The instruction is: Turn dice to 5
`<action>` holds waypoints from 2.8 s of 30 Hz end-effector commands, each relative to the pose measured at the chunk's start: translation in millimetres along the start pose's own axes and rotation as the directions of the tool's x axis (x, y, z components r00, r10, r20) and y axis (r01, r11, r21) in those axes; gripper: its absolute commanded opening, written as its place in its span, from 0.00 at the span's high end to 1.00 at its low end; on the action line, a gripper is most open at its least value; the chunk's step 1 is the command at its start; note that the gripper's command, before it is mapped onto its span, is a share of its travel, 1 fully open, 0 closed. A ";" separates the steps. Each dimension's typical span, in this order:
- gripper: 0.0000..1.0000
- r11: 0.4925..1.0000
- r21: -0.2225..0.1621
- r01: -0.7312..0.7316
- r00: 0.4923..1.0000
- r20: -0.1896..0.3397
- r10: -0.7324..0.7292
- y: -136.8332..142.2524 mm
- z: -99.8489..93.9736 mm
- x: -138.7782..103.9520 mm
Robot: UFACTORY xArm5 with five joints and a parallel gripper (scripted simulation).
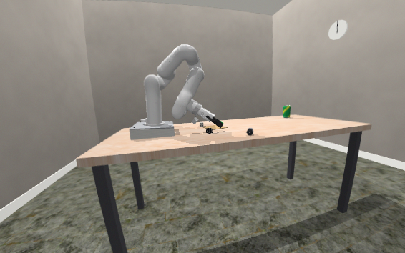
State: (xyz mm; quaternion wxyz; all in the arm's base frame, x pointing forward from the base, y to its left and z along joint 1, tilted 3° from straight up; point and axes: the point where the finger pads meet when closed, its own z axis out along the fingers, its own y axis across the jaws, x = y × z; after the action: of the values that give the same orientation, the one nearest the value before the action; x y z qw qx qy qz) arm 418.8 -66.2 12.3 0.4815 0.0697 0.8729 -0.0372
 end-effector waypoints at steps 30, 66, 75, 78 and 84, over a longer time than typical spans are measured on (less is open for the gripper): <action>0.73 1.000 0.000 0.000 1.000 0.005 0.000 0.0 8.4 9.8; 0.73 1.000 0.000 0.000 1.000 0.005 0.000 0.0 13.8 17.4; 0.73 1.000 0.000 0.000 1.000 0.005 0.000 0.0 14.7 18.7; 0.73 1.000 0.000 0.000 1.000 0.005 0.000 0.0 14.7 18.7; 0.73 1.000 0.000 0.000 1.000 0.005 0.000 0.0 14.7 18.7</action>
State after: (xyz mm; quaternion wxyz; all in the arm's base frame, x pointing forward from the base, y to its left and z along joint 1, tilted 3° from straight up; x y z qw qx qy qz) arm 420.9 -66.4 -12.0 0.4828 0.0696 0.8721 -0.0372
